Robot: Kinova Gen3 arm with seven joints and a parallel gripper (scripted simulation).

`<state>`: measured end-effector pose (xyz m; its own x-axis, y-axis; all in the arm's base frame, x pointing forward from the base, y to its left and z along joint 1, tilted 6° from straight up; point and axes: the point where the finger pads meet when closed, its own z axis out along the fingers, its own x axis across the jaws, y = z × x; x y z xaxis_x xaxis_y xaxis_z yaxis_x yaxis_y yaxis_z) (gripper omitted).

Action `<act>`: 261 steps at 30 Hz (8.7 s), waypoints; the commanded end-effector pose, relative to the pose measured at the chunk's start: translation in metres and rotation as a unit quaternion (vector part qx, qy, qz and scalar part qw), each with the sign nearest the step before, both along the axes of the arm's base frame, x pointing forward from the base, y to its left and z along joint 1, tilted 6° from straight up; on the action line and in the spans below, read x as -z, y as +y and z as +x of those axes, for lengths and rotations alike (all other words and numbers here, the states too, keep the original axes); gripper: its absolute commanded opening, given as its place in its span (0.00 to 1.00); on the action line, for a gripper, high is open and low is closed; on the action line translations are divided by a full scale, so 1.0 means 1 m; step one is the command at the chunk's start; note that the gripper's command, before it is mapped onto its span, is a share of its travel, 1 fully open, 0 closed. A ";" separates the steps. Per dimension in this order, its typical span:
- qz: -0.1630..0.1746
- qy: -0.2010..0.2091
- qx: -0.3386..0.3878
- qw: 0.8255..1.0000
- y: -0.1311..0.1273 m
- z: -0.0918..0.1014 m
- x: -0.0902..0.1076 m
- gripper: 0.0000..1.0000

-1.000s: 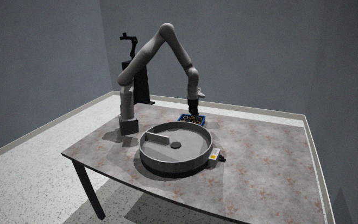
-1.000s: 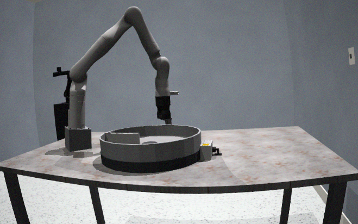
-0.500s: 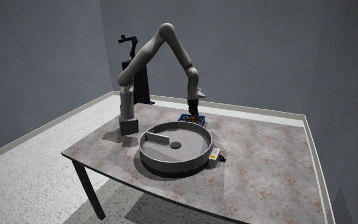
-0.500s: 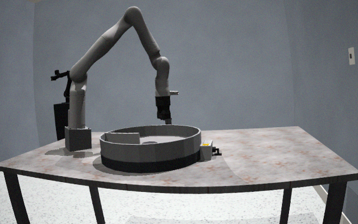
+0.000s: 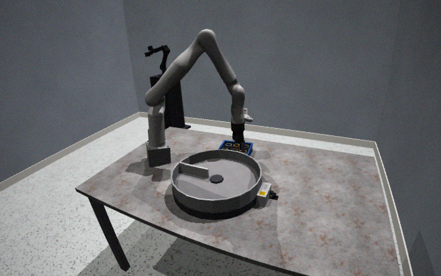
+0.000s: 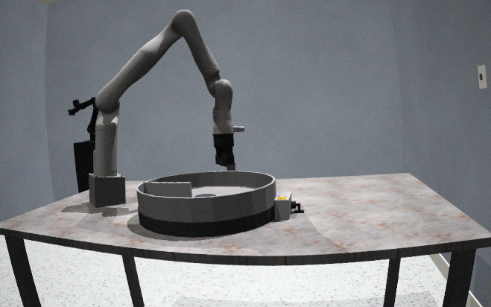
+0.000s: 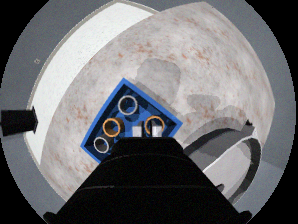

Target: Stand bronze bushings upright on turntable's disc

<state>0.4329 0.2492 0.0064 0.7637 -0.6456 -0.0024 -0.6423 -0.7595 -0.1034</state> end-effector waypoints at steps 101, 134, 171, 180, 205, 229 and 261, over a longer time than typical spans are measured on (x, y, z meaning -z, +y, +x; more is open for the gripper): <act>0.000 0.000 0.000 1.000 0.002 0.002 0.023 0.00; 0.000 0.000 0.000 1.000 0.002 0.002 0.023 0.00; 0.000 0.000 0.000 1.000 -0.005 -0.004 -0.070 0.00; 0.000 0.000 0.000 1.000 -0.008 -0.006 -0.098 0.00; 0.000 0.000 0.000 1.000 -0.008 -0.007 -0.105 0.00; 0.000 0.000 0.000 1.000 -0.008 -0.007 -0.105 0.00; 0.000 0.000 0.000 1.000 -0.074 -0.019 -0.099 0.00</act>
<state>0.4135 0.1897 0.1040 0.7757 -0.6311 -0.0039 -0.6280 -0.7713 -0.1031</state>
